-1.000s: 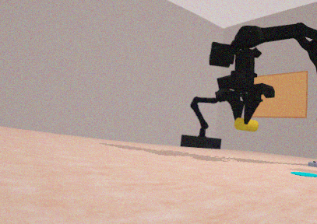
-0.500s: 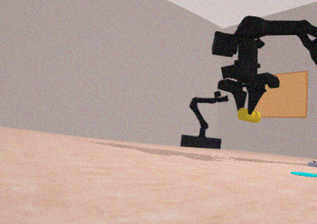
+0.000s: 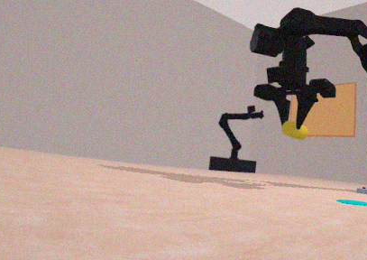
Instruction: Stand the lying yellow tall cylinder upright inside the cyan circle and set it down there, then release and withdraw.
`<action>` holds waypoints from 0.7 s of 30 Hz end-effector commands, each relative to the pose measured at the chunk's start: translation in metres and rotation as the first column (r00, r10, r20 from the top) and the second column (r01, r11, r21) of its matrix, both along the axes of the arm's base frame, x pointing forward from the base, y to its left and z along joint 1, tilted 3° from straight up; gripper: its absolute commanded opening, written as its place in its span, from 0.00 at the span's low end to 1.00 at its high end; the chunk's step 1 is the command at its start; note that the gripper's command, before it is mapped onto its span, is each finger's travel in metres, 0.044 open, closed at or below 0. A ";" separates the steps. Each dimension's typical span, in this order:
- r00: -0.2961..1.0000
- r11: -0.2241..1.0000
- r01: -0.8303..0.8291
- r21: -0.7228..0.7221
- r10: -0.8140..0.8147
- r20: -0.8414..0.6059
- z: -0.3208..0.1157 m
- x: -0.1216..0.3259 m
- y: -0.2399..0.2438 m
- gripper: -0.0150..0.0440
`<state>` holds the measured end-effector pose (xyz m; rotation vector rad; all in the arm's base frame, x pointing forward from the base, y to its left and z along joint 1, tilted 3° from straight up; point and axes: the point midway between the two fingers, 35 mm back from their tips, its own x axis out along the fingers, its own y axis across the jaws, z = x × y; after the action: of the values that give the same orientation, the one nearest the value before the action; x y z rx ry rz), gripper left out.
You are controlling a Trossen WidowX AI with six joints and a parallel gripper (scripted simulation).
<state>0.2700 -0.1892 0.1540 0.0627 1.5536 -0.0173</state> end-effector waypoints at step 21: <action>0.957 0.958 -0.288 -0.002 0.288 0.018 0.011 0.040 0.065 0.43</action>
<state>0.3056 -0.1319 0.1625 -0.1378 1.5396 0.1848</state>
